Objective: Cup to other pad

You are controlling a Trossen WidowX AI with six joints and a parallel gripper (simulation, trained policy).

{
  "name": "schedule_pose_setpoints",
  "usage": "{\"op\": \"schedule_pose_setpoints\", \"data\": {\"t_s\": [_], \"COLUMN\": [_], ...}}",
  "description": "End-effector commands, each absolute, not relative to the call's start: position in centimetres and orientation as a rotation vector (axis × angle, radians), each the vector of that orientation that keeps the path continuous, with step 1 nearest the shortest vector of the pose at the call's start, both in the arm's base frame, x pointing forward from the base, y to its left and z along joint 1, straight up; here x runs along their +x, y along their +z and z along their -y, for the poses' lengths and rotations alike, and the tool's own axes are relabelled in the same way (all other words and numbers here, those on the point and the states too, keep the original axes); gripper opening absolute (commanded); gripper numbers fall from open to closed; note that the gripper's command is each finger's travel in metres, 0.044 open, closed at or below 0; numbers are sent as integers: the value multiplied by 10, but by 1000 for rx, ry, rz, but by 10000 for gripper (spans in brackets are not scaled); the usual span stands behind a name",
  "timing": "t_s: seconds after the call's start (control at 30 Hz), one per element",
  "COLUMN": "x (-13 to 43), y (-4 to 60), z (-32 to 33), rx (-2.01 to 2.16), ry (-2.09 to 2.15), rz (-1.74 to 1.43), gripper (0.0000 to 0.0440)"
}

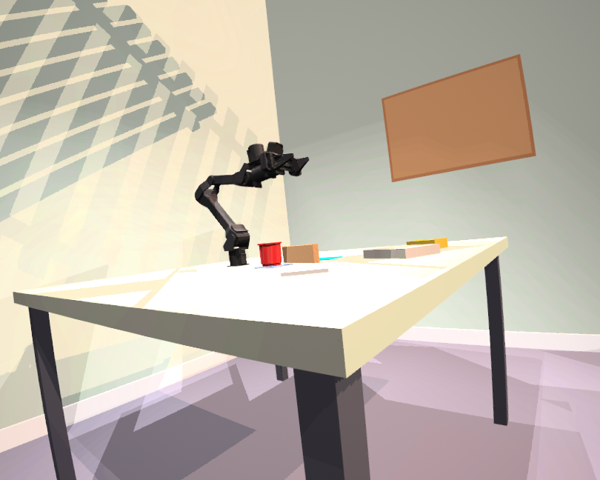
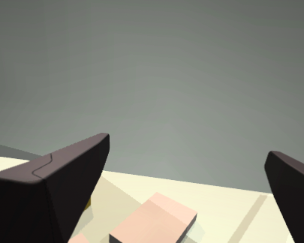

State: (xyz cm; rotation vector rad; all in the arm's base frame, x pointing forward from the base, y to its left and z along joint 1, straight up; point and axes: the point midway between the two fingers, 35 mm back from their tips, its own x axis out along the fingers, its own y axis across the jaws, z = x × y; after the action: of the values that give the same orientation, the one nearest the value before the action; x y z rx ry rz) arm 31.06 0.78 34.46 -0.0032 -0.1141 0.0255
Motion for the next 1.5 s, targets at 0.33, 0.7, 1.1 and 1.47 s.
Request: {"op": "schedule_pose_setpoints", "data": {"t_s": [0.33, 0.7, 1.1, 1.47], "x": [312, 316, 318, 317], "y": [326, 308, 293, 276], "z": [-8, -18, -29, -36], "rx": [38, 92, 153, 178], "ry": [10, 32, 48, 40], "rz": [-2, -159, -346, -530], "gripper": [111, 50, 90, 82]}}
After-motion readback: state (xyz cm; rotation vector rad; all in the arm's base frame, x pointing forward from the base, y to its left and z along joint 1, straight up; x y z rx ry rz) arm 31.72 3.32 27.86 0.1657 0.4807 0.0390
